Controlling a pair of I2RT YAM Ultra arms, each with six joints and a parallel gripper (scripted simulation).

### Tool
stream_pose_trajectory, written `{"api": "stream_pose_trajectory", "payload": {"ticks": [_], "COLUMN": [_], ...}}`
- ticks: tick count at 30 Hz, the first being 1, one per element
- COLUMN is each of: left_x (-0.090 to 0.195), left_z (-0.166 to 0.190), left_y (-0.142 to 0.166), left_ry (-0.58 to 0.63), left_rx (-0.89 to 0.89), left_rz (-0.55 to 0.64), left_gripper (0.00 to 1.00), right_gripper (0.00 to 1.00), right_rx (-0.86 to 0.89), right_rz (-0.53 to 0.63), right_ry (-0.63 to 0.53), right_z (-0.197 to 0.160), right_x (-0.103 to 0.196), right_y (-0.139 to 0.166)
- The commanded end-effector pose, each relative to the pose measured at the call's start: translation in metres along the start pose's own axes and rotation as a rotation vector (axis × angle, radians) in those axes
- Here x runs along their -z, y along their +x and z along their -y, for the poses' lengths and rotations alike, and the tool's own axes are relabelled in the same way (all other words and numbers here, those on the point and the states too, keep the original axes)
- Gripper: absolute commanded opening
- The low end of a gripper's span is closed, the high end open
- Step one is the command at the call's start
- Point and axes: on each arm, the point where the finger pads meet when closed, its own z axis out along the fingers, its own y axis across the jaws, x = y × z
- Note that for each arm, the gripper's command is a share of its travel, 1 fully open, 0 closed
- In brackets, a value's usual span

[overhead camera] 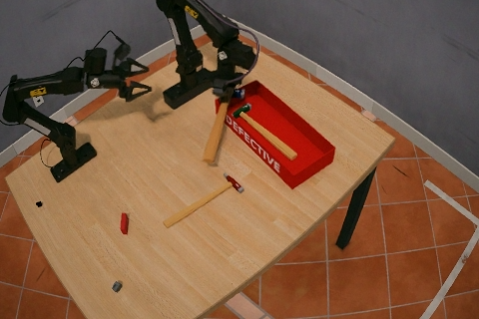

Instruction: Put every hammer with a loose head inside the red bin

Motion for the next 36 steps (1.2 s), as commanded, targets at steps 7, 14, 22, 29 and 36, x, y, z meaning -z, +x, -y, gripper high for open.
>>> {"api": "stream_pose_trajectory", "payload": {"ticks": [7, 14, 22, 29, 36], "left_x": [0.019, 0.022, 0.023, 0.02, 0.017], "left_z": [-0.054, -0.062, -0.079, -0.083, -0.081], "left_y": [0.014, 0.018, 0.02, 0.024, 0.025], "left_ry": [-0.016, -0.023, -0.137, -0.203, -0.258], "left_rx": [-0.03, -0.002, 0.233, 0.459, 0.742], "left_rz": [0.063, 0.066, 0.049, 0.055, 0.078], "left_gripper": [0.15, 0.15, 0.15, 0.15, 0.15], "right_gripper": [1.0, 1.0, 1.0, 1.0, 1.0], "right_rx": [0.008, 0.008, 0.008, 0.006, 0.006], "right_rz": [0.008, 0.026, 0.026, 0.026, 0.026], "right_ry": [-0.02, -0.016, -0.016, -0.018, -0.018], "right_z": [0.0, 0.001, 0.001, -0.001, -0.001], "right_x": [-0.053, -0.05, -0.05, -0.05, -0.05], "right_y": [0.021, 0.014, 0.014, 0.014, 0.014]}}
